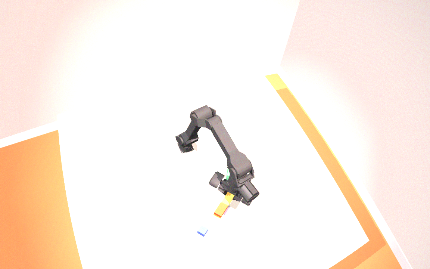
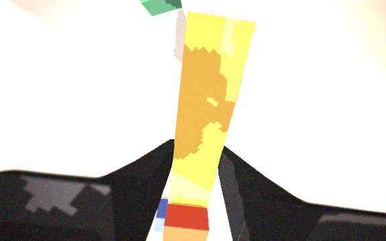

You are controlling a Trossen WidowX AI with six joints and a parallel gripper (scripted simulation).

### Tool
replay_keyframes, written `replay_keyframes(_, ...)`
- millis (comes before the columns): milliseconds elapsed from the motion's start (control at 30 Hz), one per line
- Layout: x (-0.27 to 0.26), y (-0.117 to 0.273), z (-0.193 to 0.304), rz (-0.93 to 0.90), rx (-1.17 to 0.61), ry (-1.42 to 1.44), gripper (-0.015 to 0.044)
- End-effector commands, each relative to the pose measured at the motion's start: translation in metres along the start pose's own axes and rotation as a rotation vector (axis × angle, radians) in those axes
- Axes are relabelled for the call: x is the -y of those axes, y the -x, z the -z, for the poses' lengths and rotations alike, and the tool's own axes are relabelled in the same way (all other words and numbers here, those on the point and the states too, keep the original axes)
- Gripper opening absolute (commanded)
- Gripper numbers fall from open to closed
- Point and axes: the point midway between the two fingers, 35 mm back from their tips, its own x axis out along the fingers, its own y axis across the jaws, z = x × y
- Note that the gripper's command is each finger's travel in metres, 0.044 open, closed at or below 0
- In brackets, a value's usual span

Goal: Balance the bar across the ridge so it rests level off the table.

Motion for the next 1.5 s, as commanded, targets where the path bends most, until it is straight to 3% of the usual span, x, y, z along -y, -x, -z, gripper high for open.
replay_keyframes(0, -0.0005, -0.0060, -0.0003, 0.002, 0.003, 0.007, 0.0000)
replay_keyframes(1467, -0.0015, -0.0152, -0.0001, 0.002, 0.003, 0.007, 0.0000)
